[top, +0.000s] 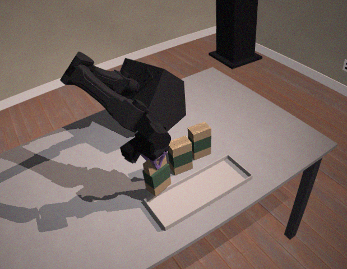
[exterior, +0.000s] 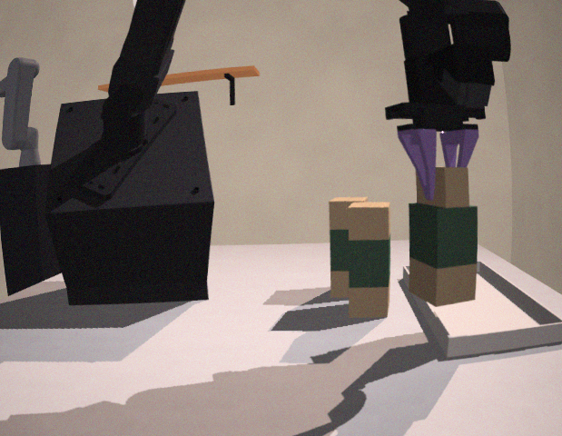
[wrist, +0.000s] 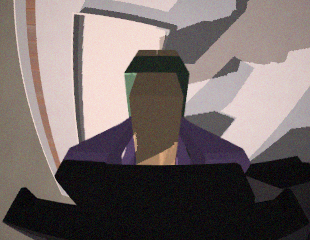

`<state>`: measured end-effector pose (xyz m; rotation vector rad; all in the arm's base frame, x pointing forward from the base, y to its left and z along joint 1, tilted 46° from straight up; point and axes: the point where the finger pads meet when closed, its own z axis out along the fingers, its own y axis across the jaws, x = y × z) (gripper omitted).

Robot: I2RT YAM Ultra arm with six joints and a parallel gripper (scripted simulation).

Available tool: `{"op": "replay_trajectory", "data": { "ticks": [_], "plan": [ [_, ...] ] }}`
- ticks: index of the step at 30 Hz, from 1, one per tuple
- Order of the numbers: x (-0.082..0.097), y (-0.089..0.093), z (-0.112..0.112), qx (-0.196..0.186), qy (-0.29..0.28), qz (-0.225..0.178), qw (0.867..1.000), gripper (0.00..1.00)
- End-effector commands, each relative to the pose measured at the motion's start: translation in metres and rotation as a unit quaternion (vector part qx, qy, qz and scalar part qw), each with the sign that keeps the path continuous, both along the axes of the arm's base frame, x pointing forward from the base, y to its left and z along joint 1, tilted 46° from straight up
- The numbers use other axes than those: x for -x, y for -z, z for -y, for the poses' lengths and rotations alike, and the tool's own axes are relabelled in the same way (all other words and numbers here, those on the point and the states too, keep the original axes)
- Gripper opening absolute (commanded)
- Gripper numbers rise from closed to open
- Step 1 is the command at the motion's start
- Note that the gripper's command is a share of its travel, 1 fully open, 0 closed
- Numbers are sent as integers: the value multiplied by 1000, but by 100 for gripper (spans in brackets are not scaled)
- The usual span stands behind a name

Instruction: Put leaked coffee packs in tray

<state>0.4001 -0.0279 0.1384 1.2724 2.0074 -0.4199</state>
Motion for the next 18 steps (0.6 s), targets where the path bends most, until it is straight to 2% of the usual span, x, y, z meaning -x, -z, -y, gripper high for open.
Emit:
{"op": "replay_trajectory", "data": {
  "ticks": [1,11,16,18],
  "plan": [
    [-3,-6,-10,8,-6,-12,1000,26],
    [-46,-18,-25,8,-7,-12,1000,26],
    [-59,-21,-29,8,-7,-11,1000,26],
    [-59,-21,-29,8,-7,-11,1000,26]
  ]
}}
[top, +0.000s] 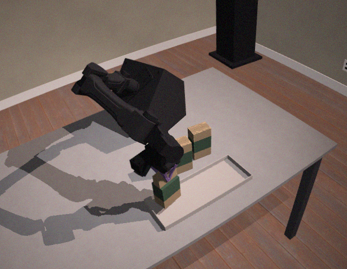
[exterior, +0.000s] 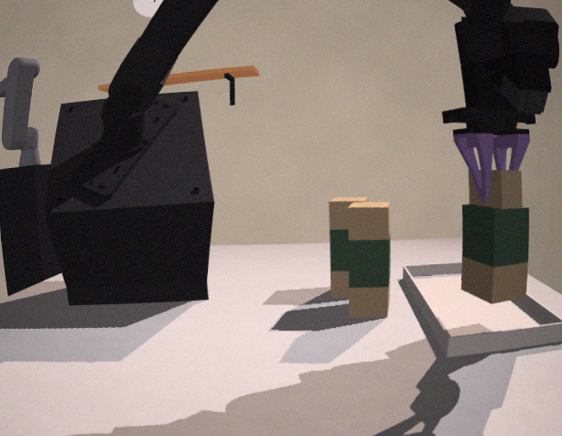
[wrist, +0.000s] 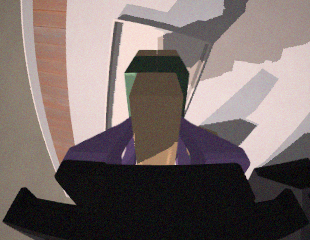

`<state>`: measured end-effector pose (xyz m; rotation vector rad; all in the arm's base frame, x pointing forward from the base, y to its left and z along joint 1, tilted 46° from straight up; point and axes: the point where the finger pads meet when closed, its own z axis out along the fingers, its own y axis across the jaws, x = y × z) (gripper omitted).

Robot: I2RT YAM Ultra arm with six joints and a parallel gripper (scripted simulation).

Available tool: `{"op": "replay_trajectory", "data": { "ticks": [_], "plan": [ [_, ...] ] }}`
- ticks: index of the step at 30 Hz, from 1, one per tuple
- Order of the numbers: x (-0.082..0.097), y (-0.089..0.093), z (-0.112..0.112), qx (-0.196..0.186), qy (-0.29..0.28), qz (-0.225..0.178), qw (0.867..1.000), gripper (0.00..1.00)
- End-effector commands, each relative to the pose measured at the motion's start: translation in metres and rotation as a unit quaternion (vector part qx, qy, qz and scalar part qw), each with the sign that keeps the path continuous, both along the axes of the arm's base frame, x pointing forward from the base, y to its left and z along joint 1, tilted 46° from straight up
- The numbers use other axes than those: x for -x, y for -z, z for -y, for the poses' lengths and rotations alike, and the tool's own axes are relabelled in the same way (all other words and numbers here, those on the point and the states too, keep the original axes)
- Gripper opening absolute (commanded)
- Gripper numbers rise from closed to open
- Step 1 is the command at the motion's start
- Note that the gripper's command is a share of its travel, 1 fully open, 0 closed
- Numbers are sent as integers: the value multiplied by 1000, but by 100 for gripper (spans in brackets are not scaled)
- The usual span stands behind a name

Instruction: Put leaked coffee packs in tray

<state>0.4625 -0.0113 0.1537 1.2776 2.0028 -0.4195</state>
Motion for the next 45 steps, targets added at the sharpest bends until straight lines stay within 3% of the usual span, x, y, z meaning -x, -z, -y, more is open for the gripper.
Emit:
{"op": "replay_trajectory", "data": {
  "ticks": [1,11,45],
  "plan": [
    [1,-6,-13,8,-9,-13,1000,26],
    [-7,-15,-16,6,-9,-5,1000,26],
    [-7,-15,-16,7,-10,-7,1000,26]
  ]
}}
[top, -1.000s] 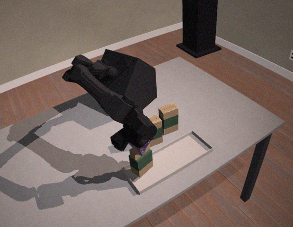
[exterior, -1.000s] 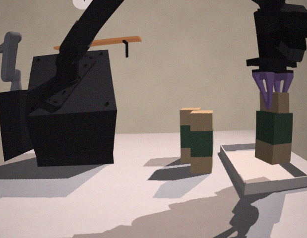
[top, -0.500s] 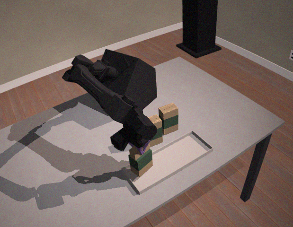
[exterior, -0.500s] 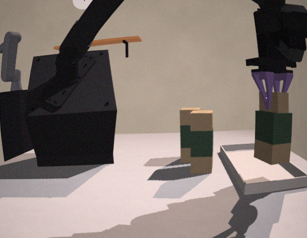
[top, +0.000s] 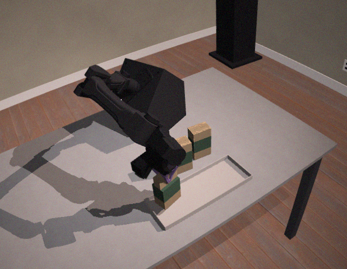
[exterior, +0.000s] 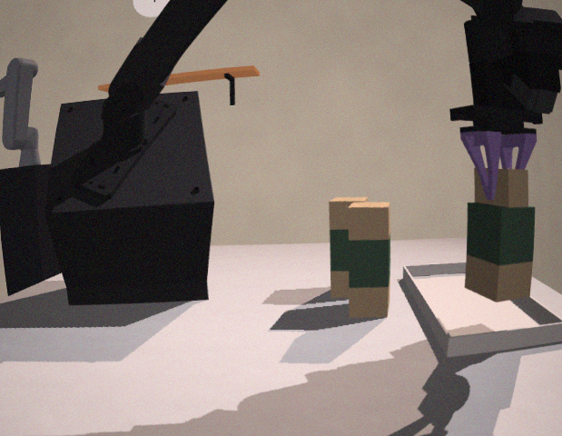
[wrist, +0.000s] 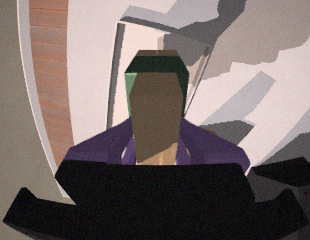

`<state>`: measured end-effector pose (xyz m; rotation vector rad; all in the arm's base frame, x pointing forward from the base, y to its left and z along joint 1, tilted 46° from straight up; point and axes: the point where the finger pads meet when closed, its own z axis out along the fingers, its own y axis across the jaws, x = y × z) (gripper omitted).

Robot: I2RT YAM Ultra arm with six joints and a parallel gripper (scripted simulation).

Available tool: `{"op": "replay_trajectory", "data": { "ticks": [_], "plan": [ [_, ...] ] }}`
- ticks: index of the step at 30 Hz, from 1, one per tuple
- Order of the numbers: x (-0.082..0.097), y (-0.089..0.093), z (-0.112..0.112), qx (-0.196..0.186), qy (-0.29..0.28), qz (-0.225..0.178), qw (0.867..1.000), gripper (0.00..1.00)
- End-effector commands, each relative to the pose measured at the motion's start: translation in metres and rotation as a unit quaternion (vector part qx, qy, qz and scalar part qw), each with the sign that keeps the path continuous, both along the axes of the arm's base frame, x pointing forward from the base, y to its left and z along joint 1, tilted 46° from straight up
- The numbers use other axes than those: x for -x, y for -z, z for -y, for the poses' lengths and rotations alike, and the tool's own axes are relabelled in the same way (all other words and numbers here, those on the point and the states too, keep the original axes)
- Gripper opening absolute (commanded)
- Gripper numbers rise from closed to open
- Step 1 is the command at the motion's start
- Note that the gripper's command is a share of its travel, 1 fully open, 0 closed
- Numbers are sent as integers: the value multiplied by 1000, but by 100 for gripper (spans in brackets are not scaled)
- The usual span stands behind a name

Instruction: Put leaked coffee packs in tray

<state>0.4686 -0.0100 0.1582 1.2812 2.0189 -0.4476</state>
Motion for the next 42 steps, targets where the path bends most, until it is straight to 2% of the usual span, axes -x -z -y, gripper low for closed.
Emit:
{"op": "replay_trajectory", "data": {
  "ticks": [1,19,24,27,29,32,34,37,40,41,42],
  "plan": [
    [-1,-10,-14,3,-13,7,1000,26],
    [-1,-8,-14,5,-15,3,1000,26],
    [0,9,-11,9,-17,-10,1000,26],
    [-2,13,-9,7,-17,-10,1000,26],
    [-3,17,2,5,-8,-12,1000,26],
    [-6,14,5,5,-9,-2,1000,26],
    [-7,23,0,5,-17,-9,1000,26],
    [-10,30,6,3,-16,-11,1000,26],
    [-11,31,10,3,-13,-10,1000,26],
    [-18,5,6,0,-17,23,1000,26],
    [-15,12,9,2,-15,15,1000,26]
  ]
}}
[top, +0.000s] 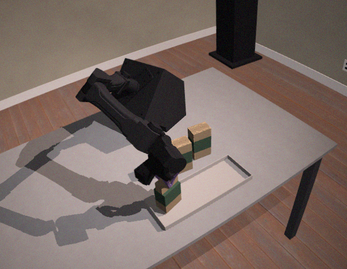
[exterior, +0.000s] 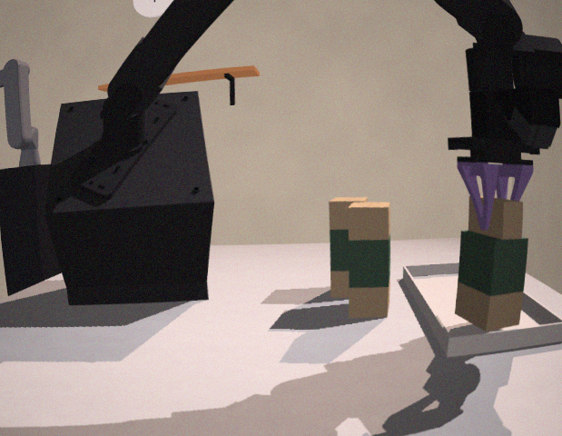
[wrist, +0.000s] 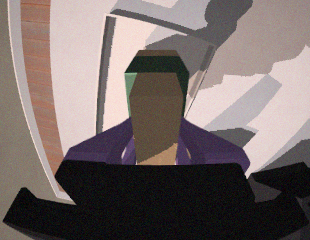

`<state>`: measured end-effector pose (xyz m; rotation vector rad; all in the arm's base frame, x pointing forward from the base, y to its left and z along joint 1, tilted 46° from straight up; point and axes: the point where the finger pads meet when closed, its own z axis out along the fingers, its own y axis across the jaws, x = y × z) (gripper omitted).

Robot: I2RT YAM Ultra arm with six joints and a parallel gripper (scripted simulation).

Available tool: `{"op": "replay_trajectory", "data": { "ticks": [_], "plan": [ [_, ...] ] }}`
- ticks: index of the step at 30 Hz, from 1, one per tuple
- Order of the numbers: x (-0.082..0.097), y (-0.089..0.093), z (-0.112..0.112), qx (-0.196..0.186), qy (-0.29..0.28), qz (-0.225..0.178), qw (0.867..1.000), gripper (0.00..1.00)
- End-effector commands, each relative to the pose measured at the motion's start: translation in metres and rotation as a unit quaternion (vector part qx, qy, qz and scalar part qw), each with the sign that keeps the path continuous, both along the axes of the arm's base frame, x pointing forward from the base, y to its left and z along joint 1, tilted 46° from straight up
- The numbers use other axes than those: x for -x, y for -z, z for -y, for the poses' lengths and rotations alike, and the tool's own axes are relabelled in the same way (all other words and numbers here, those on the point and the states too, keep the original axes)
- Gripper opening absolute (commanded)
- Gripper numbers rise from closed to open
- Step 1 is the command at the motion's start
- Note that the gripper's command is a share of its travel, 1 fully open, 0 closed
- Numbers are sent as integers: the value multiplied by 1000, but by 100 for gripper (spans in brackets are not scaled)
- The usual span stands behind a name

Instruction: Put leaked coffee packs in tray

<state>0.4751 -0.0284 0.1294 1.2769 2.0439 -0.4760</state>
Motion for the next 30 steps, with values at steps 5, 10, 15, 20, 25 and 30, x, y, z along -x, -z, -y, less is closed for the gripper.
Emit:
{"op": "replay_trajectory", "data": {
  "ticks": [5,10,15,20,25,30],
  "plan": [
    [-11,-1,-7,0,-16,18,1000,26],
    [-11,-4,-8,-1,-17,22,1000,26],
    [-11,-4,-8,-1,-16,22,1000,26],
    [-11,-4,-8,-1,-16,21,1000,26],
    [-11,-4,-8,-1,-16,21,1000,26],
    [-11,-4,-8,-1,-16,21,1000,26]
  ]
}}
